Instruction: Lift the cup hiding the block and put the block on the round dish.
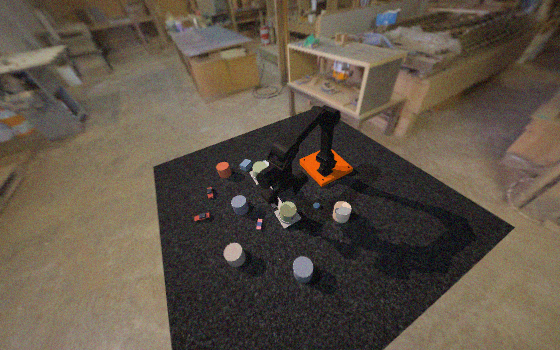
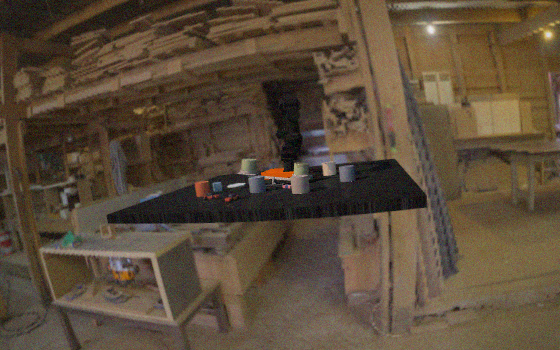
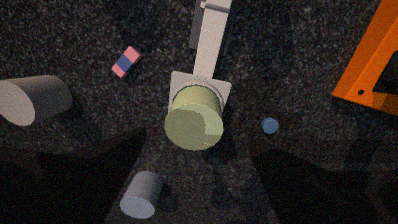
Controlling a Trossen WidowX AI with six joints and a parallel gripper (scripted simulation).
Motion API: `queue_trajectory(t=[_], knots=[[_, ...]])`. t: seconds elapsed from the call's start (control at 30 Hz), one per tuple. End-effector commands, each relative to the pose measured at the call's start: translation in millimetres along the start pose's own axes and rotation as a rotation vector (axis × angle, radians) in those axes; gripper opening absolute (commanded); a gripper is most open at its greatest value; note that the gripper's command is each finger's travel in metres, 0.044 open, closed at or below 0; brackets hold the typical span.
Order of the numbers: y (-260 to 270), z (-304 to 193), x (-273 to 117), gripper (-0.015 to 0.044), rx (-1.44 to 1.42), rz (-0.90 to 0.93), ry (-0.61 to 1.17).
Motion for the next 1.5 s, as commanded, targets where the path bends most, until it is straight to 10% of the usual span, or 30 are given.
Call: queue_trajectory(t=[0.0,1.47], knots=[[5,-15,10,0.0440,0.094,-0.031,-0.031],[4,-14,72,0.0440,0.094,-0.031,-0.031]])
Point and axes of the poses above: the point midway between the two fingers, 35 mm back from their tips, its own x axis out along the fingers, its own y axis across the jaws, z = x × y, the point moved 8 cm from there along -x, back along the fingers, and after that the axes turned 10 degrees about x, right-handed, at the moved point
